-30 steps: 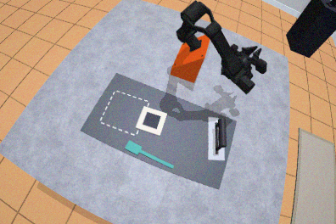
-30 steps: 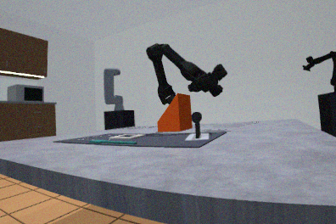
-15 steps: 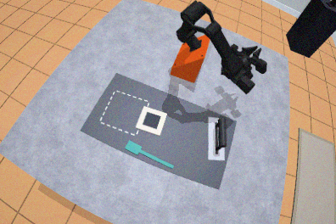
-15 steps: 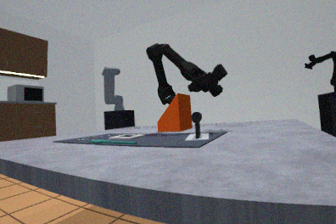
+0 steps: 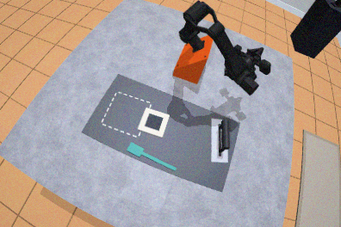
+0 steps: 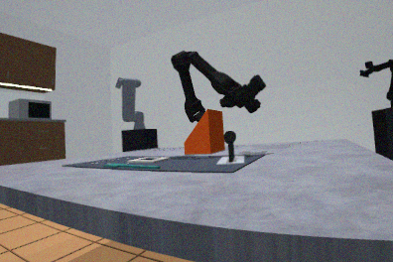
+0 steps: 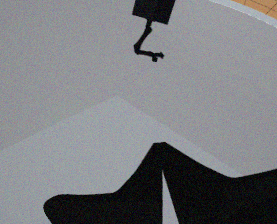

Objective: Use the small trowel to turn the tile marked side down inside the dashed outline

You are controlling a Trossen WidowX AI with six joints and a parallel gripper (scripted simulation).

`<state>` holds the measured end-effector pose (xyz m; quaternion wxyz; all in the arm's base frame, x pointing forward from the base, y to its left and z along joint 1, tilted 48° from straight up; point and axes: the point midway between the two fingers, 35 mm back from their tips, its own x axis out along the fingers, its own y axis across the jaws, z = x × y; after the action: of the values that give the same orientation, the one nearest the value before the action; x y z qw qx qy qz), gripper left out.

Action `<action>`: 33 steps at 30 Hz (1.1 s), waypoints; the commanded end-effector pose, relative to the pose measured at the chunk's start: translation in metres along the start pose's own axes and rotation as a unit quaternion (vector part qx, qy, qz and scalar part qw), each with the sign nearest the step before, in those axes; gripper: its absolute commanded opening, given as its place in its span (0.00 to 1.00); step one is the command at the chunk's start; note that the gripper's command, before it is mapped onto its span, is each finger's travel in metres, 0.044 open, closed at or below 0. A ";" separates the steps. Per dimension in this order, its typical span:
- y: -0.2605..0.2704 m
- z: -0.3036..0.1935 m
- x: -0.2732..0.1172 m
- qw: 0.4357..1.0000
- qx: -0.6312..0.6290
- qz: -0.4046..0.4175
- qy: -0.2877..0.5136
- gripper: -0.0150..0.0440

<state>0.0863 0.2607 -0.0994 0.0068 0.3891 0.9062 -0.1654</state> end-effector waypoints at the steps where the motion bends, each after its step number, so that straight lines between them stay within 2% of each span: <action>1: 0.000 0.000 0.000 1.000 0.000 0.000 0.000 0.25; 7: 0.001 0.001 0.000 1.000 -0.001 -0.001 -0.003 0.51; 12: 0.016 0.020 -0.007 0.997 -0.026 -0.018 -0.071 0.71; 23: 0.053 0.064 -0.041 0.965 -0.081 -0.077 -0.239 0.71; 33: 0.082 0.092 -0.090 0.905 -0.120 -0.148 -0.380 0.71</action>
<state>0.1789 0.2313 -0.1911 0.3335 0.1927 0.9036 -0.1874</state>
